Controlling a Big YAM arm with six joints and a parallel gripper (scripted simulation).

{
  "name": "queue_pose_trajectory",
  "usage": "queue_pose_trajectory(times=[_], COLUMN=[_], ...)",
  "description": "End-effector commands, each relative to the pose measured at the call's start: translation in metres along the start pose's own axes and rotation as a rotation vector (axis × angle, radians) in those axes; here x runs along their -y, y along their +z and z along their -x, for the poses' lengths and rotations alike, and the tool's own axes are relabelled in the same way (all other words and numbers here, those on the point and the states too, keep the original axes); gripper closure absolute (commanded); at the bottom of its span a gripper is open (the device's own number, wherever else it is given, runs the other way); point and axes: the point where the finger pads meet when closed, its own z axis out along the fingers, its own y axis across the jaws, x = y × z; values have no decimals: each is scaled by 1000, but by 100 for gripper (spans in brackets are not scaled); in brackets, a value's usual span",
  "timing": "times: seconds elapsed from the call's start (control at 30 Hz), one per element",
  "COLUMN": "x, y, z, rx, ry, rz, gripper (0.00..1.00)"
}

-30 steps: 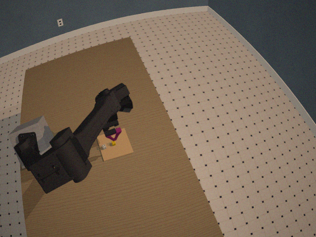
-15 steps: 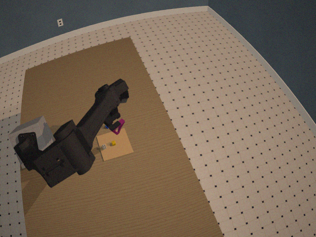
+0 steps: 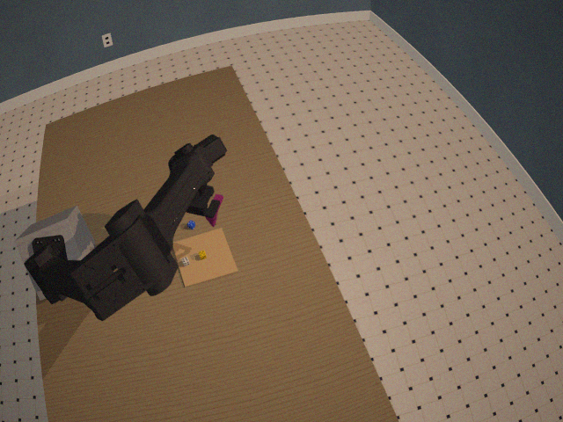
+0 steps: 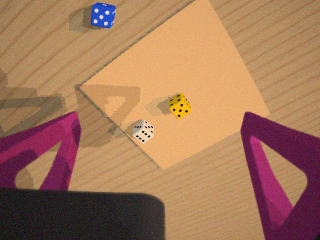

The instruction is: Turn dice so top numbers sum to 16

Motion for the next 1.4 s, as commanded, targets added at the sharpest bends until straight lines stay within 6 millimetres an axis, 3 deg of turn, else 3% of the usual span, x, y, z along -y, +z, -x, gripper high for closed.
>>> queue_pose_trajectory(times=[0.0,0.53,0.6,0.73,0.83,0.87,1.03,1.1,1.37], x=[-2,-19,-19,-28,-28,-32,-38,-43,-42], y=[-7,-1,11,1,1,12,5,14,11], z=[20,40,33,48,48,39,57,47,56], rx=[23,20,4,17,17,0,12,0,5], ry=[-188,-701,-771,-939,-939,-1011,-1209,-1253,-1323], rz=[-19,-25,7,-27,-27,7,-28,4,-11], gripper=[0,0,0,0,0,0,0,0,0])
